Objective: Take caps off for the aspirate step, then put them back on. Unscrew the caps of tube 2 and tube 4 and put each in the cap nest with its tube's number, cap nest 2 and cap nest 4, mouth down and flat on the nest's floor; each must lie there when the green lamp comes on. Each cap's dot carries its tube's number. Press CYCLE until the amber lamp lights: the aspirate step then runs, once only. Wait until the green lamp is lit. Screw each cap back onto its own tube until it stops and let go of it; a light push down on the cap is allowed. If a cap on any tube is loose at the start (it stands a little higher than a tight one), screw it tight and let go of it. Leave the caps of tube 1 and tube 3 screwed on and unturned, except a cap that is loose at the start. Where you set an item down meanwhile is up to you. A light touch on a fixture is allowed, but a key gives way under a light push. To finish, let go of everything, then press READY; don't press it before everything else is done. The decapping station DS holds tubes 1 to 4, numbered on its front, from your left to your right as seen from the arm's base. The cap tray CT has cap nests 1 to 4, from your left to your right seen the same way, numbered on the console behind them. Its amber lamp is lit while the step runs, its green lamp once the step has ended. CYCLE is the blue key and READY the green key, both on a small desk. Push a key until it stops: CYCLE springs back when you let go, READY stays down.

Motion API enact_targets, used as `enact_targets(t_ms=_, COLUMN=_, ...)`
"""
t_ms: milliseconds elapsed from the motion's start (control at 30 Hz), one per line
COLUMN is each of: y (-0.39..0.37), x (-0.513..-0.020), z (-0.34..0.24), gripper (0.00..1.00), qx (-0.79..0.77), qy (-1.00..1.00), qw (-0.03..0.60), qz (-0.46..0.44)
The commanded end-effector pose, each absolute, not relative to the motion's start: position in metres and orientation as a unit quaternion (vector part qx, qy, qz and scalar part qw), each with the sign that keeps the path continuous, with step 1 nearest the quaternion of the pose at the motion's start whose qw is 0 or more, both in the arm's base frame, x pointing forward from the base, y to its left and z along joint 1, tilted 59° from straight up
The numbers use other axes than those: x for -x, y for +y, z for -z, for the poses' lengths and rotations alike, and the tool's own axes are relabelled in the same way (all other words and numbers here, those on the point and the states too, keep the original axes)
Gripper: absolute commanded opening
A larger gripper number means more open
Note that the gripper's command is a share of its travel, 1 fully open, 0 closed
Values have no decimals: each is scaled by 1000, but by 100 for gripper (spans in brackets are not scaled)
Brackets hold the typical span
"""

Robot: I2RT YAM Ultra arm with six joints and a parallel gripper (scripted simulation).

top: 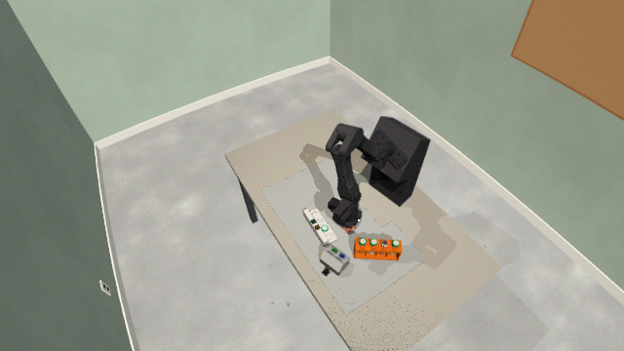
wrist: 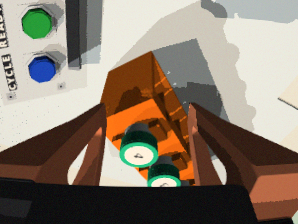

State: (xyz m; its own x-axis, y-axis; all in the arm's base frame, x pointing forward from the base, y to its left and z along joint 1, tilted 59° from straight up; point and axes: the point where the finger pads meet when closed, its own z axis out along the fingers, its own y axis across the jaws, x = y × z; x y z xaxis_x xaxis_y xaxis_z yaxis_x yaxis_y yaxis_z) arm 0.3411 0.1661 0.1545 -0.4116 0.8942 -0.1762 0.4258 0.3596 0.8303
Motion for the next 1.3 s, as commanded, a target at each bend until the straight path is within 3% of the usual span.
enact_targets(t_ms=0, y=162, x=-342, z=-159, gripper=49, qx=-492, qy=717, qw=325, qz=-371)
enact_targets(t_ms=333, y=238, x=-316, z=-148, gripper=49, qx=-492, qy=718, qw=324, qz=-371)
enact_targets(t_ms=1267, y=245, x=-346, z=-130, gripper=49, qx=-492, qy=718, qw=324, qz=-371)
